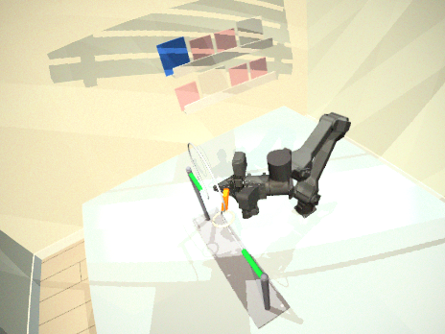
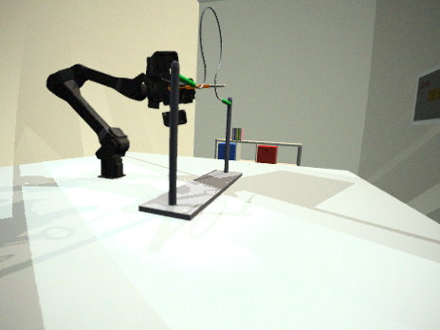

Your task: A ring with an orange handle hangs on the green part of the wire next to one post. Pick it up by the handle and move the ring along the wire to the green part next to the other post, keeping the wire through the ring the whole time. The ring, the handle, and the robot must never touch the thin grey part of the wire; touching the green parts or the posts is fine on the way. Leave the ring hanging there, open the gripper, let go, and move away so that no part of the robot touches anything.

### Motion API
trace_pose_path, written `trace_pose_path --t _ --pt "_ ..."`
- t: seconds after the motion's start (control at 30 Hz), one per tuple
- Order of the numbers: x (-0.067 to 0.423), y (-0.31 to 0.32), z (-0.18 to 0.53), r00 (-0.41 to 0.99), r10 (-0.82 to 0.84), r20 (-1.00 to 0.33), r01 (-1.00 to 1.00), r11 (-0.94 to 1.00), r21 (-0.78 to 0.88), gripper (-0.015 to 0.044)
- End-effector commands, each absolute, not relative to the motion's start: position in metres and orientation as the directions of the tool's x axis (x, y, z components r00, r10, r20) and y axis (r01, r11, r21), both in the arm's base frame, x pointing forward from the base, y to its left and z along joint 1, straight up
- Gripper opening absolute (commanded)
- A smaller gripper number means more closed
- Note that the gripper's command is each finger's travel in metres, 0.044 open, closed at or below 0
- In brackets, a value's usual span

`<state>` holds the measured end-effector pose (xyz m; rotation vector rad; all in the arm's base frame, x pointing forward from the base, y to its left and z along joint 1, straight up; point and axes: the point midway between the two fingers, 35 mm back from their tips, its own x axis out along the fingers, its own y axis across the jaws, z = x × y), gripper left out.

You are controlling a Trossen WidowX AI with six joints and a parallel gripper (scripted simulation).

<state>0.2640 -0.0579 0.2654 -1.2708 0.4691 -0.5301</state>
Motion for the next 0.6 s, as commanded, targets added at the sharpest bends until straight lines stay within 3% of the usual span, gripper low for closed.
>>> trace_pose_path --t 0.0,0.57 --pt "0.264 -0.055 0.253 0.791 -0.605 -0.088 0.119 0.294 -0.949 -0.015" --pt "0.274 -0.037 0.211 0.841 -0.494 -0.22 0.122 0.57 -0.813 -0.015"
